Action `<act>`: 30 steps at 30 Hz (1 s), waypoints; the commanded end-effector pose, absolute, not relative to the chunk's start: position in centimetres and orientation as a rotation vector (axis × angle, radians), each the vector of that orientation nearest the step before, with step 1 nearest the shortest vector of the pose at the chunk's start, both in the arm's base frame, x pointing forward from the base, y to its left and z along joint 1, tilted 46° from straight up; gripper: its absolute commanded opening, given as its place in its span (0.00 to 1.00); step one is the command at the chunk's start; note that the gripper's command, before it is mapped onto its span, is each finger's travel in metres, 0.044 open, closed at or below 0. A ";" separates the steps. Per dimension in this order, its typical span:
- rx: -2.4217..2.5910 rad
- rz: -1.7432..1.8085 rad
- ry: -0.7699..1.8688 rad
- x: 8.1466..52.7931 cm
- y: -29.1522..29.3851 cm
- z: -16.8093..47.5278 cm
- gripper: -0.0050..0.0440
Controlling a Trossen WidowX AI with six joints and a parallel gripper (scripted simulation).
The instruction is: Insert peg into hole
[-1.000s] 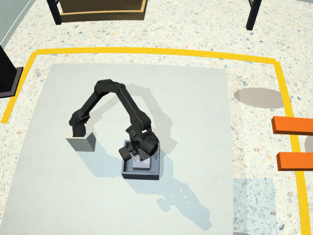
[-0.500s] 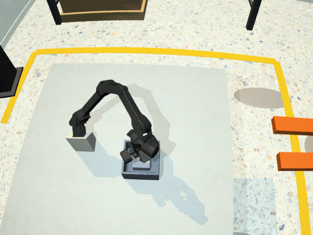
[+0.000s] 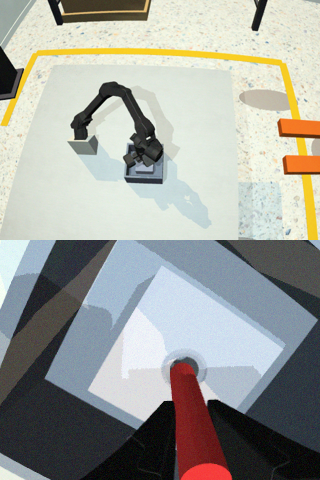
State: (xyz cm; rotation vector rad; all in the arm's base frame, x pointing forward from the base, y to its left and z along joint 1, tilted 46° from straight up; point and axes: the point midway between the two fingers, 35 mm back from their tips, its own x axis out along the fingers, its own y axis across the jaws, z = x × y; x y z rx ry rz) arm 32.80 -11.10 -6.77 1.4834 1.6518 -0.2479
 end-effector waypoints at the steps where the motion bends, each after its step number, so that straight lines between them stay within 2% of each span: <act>1: 1.492 -0.250 1.663 32.7 -10.5 -7.3 0.10; 30: 1.492 -0.250 1.663 32.8 -9.3 -8.5 0.10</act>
